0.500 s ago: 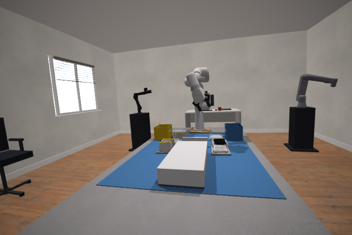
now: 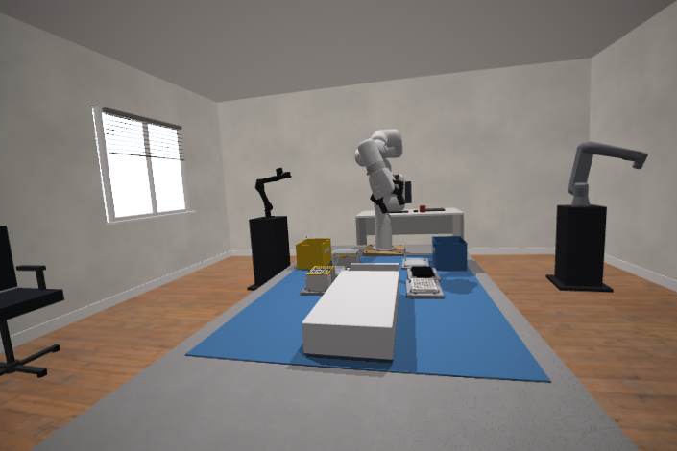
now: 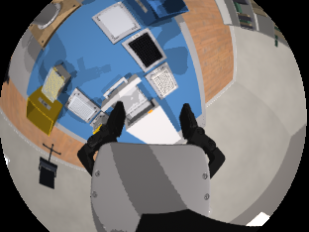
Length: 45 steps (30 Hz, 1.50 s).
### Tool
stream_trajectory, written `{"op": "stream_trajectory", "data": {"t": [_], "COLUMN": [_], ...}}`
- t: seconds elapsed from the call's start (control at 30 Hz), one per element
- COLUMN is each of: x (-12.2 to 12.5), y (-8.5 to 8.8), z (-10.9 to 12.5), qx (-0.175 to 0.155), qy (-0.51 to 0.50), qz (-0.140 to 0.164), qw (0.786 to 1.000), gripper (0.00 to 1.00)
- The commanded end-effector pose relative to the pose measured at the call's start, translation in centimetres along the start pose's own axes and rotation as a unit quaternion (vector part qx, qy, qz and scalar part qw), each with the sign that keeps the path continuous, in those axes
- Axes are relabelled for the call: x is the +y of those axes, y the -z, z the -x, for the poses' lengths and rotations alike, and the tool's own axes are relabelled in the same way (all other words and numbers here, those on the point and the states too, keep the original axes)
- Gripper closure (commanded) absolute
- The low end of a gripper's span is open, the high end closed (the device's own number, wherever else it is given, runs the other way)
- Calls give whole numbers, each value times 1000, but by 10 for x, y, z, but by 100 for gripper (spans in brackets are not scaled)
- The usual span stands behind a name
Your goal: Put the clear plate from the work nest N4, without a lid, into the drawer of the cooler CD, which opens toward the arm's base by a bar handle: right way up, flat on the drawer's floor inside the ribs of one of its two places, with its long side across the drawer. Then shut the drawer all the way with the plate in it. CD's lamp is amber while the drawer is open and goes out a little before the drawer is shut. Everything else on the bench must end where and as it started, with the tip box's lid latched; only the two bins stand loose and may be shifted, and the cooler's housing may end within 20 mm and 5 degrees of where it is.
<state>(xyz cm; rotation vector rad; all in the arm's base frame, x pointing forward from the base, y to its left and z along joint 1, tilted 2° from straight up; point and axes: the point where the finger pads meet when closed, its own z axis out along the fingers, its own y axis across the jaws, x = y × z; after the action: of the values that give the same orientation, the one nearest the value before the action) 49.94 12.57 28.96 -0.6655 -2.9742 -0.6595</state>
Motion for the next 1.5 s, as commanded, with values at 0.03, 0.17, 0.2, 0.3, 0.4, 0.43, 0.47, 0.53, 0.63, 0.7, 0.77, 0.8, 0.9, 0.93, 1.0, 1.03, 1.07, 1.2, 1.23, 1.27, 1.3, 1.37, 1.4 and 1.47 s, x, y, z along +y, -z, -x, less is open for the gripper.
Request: {"op": "stream_trajectory", "data": {"t": [0.03, 0.17, 0.2, 0.3, 0.4, 0.43, 0.47, 0.53, 0.63, 0.7, 0.77, 0.8, 0.9, 0.93, 1.0, 1.03, 1.07, 1.2, 1.23, 1.27, 1.3, 1.37, 1.4, 1.47], "x": [1, -9, -9, -13, -17, -17, -21, -25, -29, -29, -33, -33, -37, -40, -40, -44, -44, -52, -52, -52, -56, -56, -60, -60], "y": [2, 3, 3, 3, 2, 2, 2, 2, 2, 2, 2, 2, 2, 2, 2, 2, 2, 2, 1, 1, 2, 2, 2, 2], "z": [0, -2, -2, -2, -3, -3, -4, -5, -6, -6, -7, -7, -8, -8, -8, -9, -9, -11, -11, -11, -12, -12, -12, -12], "qx": [-2, -6, -7, -11, -15, -16, -18, -21, -23, -26, -30, -32, -39, -41, -46, -48, -51, -56, -58, -61, -64, -69, -72, -78], "qy": [1, -65, -82, -131, -180, -196, -212, -244, -260, -291, -323, -338, -384, -399, -429, -444, -458, -487, -501, -515, -529, -556, -570, -596], "qz": [1, -7, -10, -16, -22, -24, -26, -30, -32, -35, -38, -40, -44, -46, -48, -49, -50, -52, -53, -53, -54, -55, -56, -56], "qw": [1000, 998, 997, 991, 983, 980, 977, 969, 965, 956, 945, 940, 921, 915, 901, 894, 886, 870, 862, 853, 844, 826, 817, 797], "gripper": [0, 0, 0, 0, 0, 0, 0, 0, 0, 0, 0, 0, 0, 0, 0, 0, 0, 0, 0, 0, 0, 0, 0, 0]}}
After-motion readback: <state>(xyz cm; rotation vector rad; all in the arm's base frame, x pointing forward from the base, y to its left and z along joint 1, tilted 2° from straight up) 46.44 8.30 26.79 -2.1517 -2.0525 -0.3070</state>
